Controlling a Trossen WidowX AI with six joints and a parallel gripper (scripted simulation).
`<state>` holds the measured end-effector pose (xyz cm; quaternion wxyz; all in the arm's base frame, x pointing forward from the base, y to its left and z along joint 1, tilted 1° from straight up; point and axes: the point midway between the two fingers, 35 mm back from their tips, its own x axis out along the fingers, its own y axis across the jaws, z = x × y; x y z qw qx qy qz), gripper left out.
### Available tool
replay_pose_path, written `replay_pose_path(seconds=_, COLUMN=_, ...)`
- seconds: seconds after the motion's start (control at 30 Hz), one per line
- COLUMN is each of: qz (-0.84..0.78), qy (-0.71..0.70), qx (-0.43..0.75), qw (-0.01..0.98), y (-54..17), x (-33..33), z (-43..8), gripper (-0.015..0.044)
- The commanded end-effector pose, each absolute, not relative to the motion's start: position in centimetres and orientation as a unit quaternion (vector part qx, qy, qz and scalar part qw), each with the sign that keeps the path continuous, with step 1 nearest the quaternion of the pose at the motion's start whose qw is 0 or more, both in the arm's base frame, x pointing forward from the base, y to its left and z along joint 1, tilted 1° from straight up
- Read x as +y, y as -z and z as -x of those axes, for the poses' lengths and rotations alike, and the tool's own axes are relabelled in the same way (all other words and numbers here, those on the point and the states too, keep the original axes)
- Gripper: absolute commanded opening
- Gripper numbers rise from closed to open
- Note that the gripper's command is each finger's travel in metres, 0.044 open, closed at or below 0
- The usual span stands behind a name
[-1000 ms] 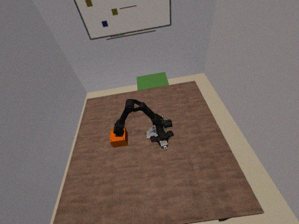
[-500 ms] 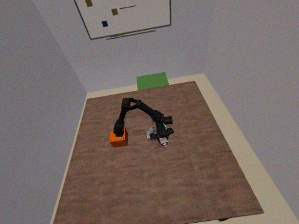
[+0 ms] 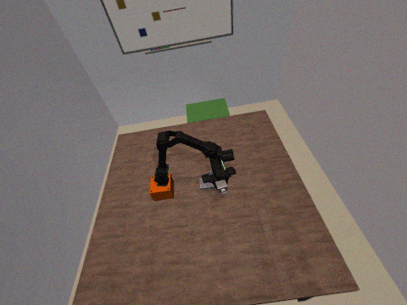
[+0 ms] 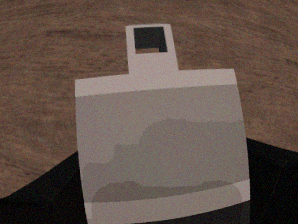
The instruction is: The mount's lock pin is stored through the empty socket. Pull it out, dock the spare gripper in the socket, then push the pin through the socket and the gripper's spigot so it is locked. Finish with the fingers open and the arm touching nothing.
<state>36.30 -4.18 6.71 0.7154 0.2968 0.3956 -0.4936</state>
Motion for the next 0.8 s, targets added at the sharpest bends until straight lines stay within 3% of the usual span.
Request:
replay_pose_path(seconds=0.0, qz=-0.297, qy=0.494, qx=0.396, qw=0.715, y=-6.7, x=-4.2, z=-36.3, gripper=0.0000)
replay_pose_path(seconds=0.3, qz=-0.296, qy=0.492, qx=0.401, qw=0.713, y=-6.6, x=-4.2, z=-36.2, gripper=0.0000)
replay_pose_path(seconds=0.77, qz=-0.298, qy=0.448, qx=0.514, qw=0.668, y=-4.5, x=-4.3, z=-33.0, gripper=0.0000)
